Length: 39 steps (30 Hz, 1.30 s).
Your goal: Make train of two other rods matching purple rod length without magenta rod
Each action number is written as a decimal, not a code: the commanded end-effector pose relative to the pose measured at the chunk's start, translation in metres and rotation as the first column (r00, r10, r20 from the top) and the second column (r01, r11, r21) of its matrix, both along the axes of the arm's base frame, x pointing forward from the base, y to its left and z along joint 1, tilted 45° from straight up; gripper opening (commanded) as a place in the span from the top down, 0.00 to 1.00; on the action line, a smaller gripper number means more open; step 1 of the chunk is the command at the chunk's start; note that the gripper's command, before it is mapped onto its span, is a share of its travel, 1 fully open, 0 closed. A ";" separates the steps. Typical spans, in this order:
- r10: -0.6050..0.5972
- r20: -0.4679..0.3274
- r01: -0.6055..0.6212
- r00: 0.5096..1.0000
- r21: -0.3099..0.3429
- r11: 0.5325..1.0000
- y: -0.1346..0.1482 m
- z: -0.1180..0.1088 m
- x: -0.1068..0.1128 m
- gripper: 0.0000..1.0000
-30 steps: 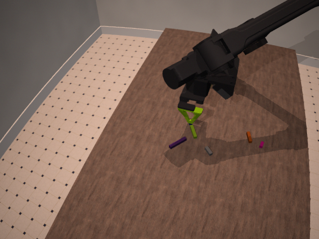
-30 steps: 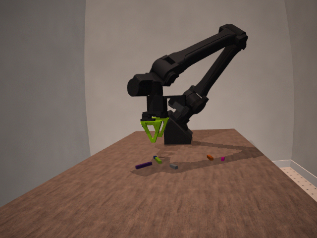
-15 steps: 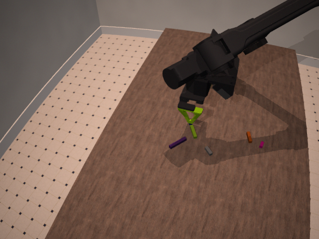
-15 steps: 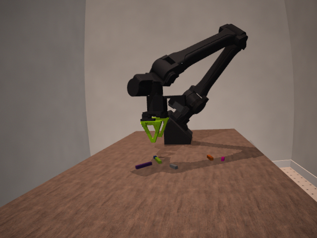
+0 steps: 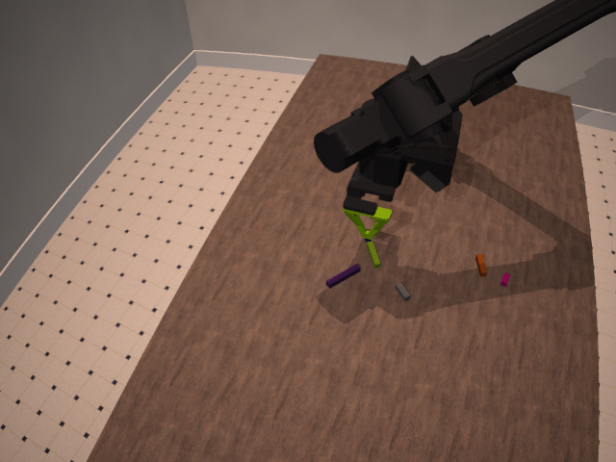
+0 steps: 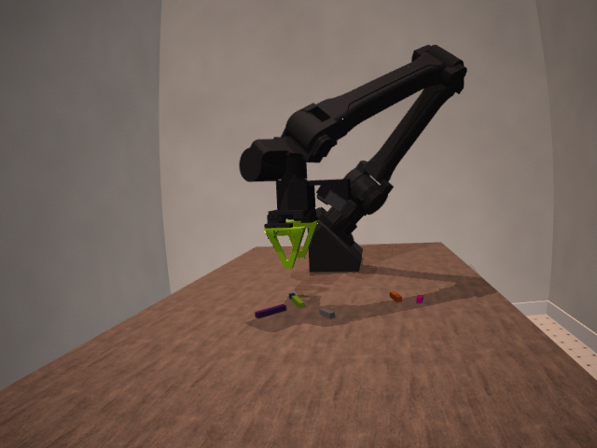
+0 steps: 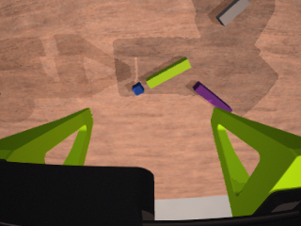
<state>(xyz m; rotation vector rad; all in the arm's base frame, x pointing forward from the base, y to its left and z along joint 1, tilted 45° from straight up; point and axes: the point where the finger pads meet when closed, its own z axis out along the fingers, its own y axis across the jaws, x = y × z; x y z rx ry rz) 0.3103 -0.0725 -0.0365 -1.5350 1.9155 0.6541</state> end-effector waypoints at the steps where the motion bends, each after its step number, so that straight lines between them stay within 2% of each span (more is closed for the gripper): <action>1: 0.027 0.010 -0.027 1.000 0.003 1.000 0.007 -0.005 0.000 0.00; 4: 0.027 0.010 -0.027 1.000 0.003 1.000 0.007 -0.005 0.001 0.00; 6: -0.008 -0.022 0.008 1.000 0.008 1.000 0.006 -0.005 0.003 0.00; 8: -0.059 -0.053 0.059 0.997 0.005 0.998 0.000 -0.002 0.014 0.00; 10: -0.138 -0.122 0.140 0.983 0.007 0.990 -0.005 0.001 0.022 0.00; 13: -0.137 -0.122 0.139 0.983 0.006 0.990 -0.005 0.001 0.022 0.00; 14: -0.184 -0.172 0.189 0.968 0.009 0.982 -0.005 0.001 0.023 0.00; 15: -0.184 -0.172 0.189 0.968 0.009 0.982 -0.005 0.001 0.023 0.00; 16: -0.234 -0.226 0.242 0.946 0.011 0.970 -0.005 0.001 0.025 0.00; 18: -0.234 -0.226 0.242 0.946 0.009 0.970 -0.005 0.001 0.024 0.00; 19: -0.284 -0.282 0.298 0.916 0.007 0.955 -0.004 0.002 0.026 0.00; 22: -0.284 -0.283 0.298 0.916 0.006 0.955 -0.005 0.002 0.026 0.00; 23: -0.333 -0.339 0.354 0.880 0.001 0.935 -0.004 0.002 0.027 0.00; 26: -0.333 -0.339 0.354 0.880 0.000 0.935 -0.004 0.002 0.027 0.00; 27: -0.379 -0.394 0.409 0.837 -0.009 0.913 -0.004 0.002 0.029 0.00; 30: -0.379 -0.394 0.409 0.837 -0.009 0.913 -0.004 0.002 0.028 0.00; 31: -0.420 -0.446 0.460 0.790 -0.022 0.888 -0.004 0.003 0.030 0.00; 33: -0.420 -0.446 0.459 0.790 -0.022 0.888 -0.004 0.003 0.030 0.00; 34: -0.456 -0.493 0.505 0.741 -0.037 0.862 -0.004 0.003 0.031 0.00; 36: -0.456 -0.493 0.505 0.741 -0.038 0.862 -0.004 0.003 0.031 0.00; 37: -0.486 -0.533 0.545 0.693 -0.054 0.837 -0.004 0.003 0.032 0.00; 39: -0.486 -0.533 0.545 0.693 -0.055 0.837 -0.004 0.003 0.032 0.00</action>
